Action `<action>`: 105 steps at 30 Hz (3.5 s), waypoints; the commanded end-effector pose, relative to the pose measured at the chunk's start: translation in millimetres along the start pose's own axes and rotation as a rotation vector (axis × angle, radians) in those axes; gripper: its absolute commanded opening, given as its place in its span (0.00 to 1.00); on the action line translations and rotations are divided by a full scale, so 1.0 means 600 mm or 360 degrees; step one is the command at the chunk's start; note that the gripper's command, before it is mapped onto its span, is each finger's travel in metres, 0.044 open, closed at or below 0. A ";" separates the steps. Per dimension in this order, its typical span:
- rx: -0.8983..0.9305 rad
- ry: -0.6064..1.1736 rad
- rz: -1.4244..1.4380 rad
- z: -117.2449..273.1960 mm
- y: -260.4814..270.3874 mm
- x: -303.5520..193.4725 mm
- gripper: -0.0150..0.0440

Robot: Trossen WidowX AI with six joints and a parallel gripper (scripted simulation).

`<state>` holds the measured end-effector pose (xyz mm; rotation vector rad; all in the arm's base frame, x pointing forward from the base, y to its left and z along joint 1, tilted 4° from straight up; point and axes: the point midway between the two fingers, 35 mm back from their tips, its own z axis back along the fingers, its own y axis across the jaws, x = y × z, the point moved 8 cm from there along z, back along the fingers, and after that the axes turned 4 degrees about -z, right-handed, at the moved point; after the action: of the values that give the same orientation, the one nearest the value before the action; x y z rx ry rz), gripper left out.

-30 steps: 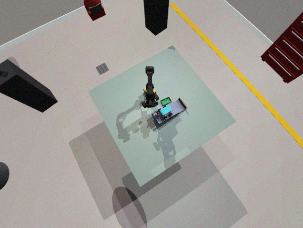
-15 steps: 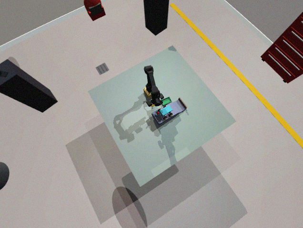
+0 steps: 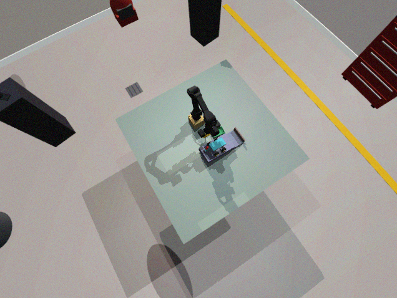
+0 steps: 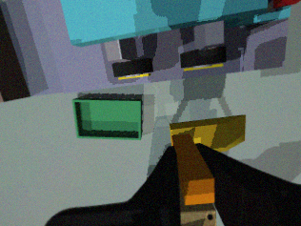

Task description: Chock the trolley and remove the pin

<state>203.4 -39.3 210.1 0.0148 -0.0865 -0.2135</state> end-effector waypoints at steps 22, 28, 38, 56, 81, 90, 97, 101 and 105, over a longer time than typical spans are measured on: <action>0.0005 -0.0004 -0.0005 -0.013 0.148 0.021 0.25; 0.0008 -0.0004 -0.0005 -0.016 0.188 0.028 0.25; -0.0011 -0.0005 -0.0006 -0.020 0.244 0.038 0.25; -0.0177 -0.0020 -0.0005 -0.029 0.272 0.072 0.25; -0.0177 -0.0021 -0.0005 -0.107 0.268 0.086 0.25; -0.0178 -0.0021 -0.0005 -0.138 0.261 0.087 0.25; -0.0178 -0.0021 -0.0005 -0.136 0.256 0.086 0.25; -0.0179 -0.0021 -0.0005 -0.134 0.249 0.086 0.25; -0.0179 -0.0021 -0.0005 -0.132 0.244 0.086 0.25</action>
<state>292.4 97.0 138.8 -0.0931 -0.0862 -0.2232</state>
